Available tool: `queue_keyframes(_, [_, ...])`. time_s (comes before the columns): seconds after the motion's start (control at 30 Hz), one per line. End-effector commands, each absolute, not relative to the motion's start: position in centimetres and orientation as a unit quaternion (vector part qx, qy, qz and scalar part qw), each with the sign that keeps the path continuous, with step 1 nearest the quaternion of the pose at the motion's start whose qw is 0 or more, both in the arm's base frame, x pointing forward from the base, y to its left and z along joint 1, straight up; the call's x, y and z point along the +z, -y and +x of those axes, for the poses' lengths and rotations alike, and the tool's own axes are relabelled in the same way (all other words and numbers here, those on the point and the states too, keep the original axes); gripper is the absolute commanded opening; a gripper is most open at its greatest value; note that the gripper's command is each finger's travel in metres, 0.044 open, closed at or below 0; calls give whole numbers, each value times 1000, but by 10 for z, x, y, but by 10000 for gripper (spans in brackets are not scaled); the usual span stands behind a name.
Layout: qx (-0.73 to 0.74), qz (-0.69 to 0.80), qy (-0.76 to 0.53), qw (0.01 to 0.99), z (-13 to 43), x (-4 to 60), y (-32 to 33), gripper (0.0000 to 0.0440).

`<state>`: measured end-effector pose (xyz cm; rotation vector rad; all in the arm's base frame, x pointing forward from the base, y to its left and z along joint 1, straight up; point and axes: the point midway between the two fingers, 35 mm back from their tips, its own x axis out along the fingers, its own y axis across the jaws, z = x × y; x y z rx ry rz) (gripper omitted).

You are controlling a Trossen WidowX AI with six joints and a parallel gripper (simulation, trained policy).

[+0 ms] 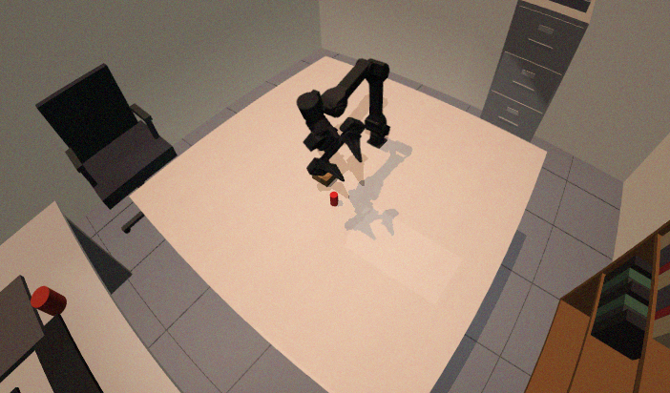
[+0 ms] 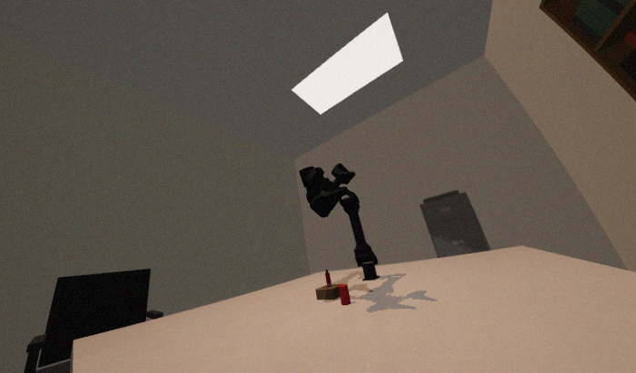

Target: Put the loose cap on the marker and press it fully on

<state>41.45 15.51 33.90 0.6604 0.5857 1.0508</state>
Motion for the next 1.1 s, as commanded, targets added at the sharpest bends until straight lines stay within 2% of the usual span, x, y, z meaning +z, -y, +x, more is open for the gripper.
queue_keyframes(0.0, [469,308,-279,779,416,341,-151,327])
queue_keyframes(1.07, [323,337,-403,787,412,309,-123,328])
